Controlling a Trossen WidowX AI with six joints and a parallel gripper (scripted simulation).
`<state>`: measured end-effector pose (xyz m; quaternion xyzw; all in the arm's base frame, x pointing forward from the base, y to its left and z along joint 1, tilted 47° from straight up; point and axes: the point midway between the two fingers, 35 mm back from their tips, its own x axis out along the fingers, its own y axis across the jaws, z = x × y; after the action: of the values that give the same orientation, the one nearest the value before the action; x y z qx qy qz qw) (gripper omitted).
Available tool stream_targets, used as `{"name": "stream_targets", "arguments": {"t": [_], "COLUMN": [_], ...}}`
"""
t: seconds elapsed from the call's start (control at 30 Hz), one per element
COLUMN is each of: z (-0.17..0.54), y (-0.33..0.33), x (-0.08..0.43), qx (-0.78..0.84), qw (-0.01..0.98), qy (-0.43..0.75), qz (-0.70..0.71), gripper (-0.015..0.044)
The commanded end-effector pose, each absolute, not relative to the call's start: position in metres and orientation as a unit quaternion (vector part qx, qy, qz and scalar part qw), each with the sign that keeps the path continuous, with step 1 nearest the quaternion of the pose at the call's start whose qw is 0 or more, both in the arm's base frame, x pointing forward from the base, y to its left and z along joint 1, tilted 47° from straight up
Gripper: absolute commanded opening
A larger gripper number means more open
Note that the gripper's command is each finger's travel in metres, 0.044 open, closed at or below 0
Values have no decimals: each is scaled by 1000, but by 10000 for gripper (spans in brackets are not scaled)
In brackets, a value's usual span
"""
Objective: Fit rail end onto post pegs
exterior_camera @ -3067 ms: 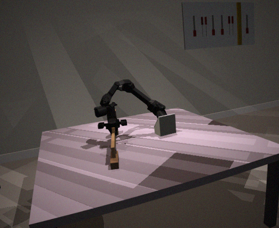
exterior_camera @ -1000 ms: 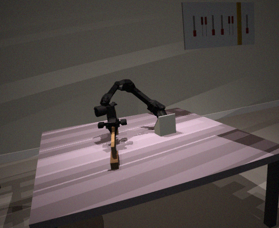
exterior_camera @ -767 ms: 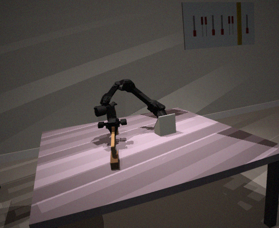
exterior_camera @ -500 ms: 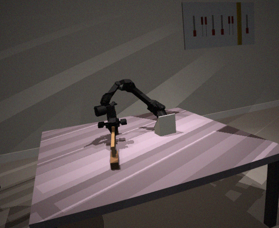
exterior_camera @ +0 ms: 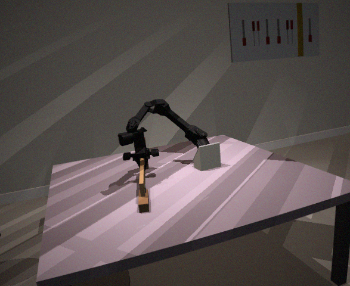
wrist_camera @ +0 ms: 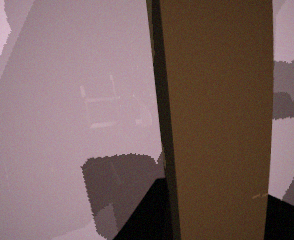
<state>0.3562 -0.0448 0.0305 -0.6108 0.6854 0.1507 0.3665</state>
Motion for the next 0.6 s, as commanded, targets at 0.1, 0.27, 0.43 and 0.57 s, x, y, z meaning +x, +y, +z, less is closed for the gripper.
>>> {"name": "stream_targets", "arguments": {"t": [0.1,0.27,0.43,0.57], "z": [34,35,36,37], "y": [-44,-45,-46,-47], "x": [357,356,356,355], "qx": [-615,-615,-615,-615], "qw": [367,367,367,367], "qy": [681,681,681,681], "qz": [151,151,151,151], "gripper": [0,0,0,0]}}
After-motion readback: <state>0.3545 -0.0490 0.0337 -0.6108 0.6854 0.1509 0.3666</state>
